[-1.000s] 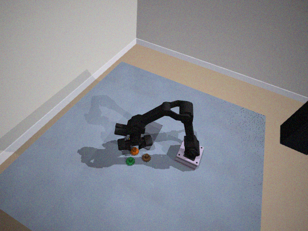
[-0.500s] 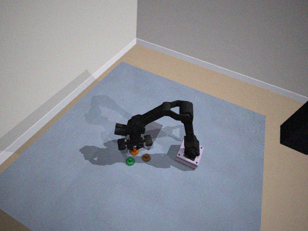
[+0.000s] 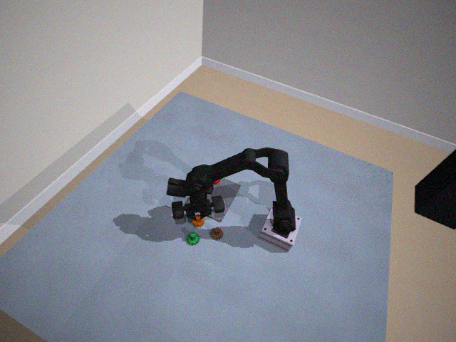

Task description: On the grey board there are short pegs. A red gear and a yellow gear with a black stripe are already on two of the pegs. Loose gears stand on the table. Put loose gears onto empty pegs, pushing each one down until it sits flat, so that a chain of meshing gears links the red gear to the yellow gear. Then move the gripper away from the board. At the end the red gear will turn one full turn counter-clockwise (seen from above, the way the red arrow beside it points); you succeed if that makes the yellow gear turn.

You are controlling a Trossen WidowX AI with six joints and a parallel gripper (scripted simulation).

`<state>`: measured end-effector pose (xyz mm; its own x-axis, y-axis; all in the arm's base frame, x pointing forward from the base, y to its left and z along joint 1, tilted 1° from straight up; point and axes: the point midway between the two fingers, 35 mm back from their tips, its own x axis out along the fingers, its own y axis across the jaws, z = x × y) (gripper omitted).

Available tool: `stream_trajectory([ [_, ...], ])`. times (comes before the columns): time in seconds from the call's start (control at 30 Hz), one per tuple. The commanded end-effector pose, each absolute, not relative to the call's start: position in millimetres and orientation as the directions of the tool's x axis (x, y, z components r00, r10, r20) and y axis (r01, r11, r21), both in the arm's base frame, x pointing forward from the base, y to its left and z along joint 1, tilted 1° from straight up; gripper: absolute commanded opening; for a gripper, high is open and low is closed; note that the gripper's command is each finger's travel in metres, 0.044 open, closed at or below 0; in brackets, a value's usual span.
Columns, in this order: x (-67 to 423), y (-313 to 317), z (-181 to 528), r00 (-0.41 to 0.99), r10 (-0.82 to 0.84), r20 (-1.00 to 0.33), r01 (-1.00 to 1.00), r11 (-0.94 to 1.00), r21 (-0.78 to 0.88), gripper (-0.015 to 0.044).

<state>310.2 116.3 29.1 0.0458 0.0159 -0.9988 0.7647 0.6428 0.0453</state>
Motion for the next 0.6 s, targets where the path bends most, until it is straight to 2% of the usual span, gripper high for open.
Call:
stream_trajectory([
  [0.0, 311.4, 117.1, 40.0, 0.047, 0.014, -0.999, 0.768, 0.639, 0.045, 0.0000],
  [0.57, 312.0, 119.7, 85.6, 0.049, 0.016, -0.999, 0.768, 0.639, 0.048, 0.0000],
])
